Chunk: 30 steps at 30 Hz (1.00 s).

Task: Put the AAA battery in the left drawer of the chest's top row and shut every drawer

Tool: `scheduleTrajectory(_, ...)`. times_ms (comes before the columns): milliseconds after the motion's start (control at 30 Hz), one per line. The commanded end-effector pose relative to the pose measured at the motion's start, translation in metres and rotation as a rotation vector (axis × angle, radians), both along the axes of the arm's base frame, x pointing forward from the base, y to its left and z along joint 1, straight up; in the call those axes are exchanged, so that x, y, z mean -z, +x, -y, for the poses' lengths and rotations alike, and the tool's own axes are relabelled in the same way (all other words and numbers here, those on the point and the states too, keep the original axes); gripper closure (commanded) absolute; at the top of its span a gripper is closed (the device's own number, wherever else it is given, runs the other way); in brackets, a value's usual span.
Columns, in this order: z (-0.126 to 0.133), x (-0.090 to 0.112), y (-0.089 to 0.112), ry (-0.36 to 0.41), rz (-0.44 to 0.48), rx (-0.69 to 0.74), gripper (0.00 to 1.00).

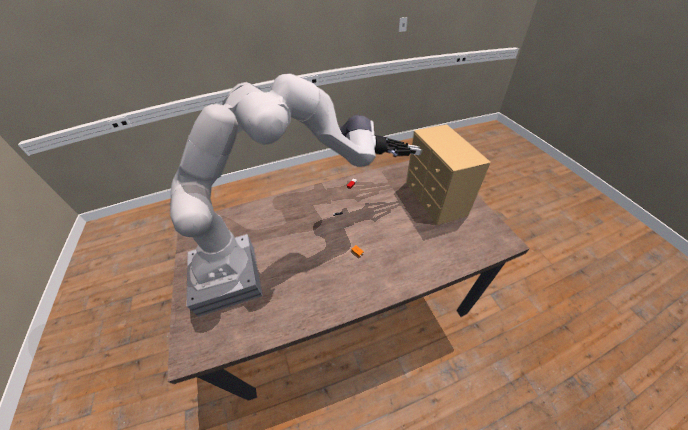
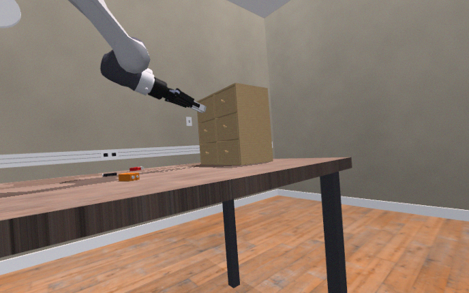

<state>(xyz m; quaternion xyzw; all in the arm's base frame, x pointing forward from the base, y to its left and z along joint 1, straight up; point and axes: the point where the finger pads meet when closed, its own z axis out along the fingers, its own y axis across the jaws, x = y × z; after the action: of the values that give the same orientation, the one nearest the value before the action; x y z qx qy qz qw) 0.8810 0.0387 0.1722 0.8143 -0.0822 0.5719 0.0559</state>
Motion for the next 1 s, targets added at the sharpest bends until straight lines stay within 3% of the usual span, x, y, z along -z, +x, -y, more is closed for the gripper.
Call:
scheduleTrajectory(0, -0.001, 0.002, -0.003, -0.004, -0.003, -0.003, 0.83)
scheduleTrajectory(967, -0.007, 0.002, -0.03, -0.004, -0.003, -0.003, 0.83)
